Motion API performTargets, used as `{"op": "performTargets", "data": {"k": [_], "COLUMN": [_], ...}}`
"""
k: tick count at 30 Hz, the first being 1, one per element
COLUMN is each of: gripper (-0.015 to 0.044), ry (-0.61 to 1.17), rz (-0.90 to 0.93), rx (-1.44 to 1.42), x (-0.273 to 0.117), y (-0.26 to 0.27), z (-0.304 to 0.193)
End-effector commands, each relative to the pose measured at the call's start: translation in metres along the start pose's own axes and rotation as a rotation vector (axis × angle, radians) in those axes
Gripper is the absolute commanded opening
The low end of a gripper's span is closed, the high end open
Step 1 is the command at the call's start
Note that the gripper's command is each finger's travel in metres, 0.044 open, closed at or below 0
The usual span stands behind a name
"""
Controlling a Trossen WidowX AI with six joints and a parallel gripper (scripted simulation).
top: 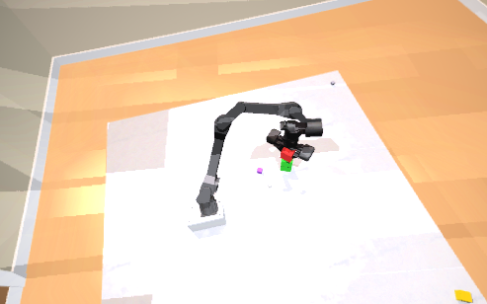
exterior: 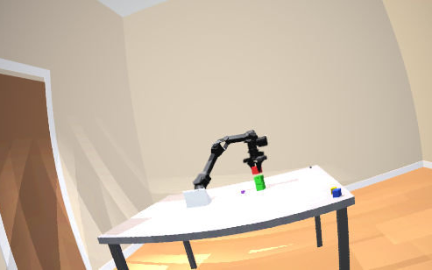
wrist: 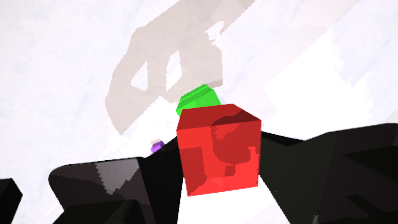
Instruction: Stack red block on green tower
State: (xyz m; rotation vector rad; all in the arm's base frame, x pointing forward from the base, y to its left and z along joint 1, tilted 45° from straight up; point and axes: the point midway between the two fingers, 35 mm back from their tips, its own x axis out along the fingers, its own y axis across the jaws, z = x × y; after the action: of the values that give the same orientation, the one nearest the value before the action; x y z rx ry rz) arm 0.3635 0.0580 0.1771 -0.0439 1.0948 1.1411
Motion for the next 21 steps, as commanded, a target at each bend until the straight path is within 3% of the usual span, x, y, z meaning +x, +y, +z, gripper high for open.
{"op": "performTargets", "data": {"k": [1, 6, 21], "gripper": [0.0, 0.0, 0.0], "ry": [-0.01, -0.009, -0.011], "rz": [0.001, 0.001, 0.001], "rx": [0.016, 0.016, 0.015], "x": [-0.003, -0.009, 0.019], "y": [0.004, 0.003, 0.003], "z": [0.006, 0.005, 0.005]}}
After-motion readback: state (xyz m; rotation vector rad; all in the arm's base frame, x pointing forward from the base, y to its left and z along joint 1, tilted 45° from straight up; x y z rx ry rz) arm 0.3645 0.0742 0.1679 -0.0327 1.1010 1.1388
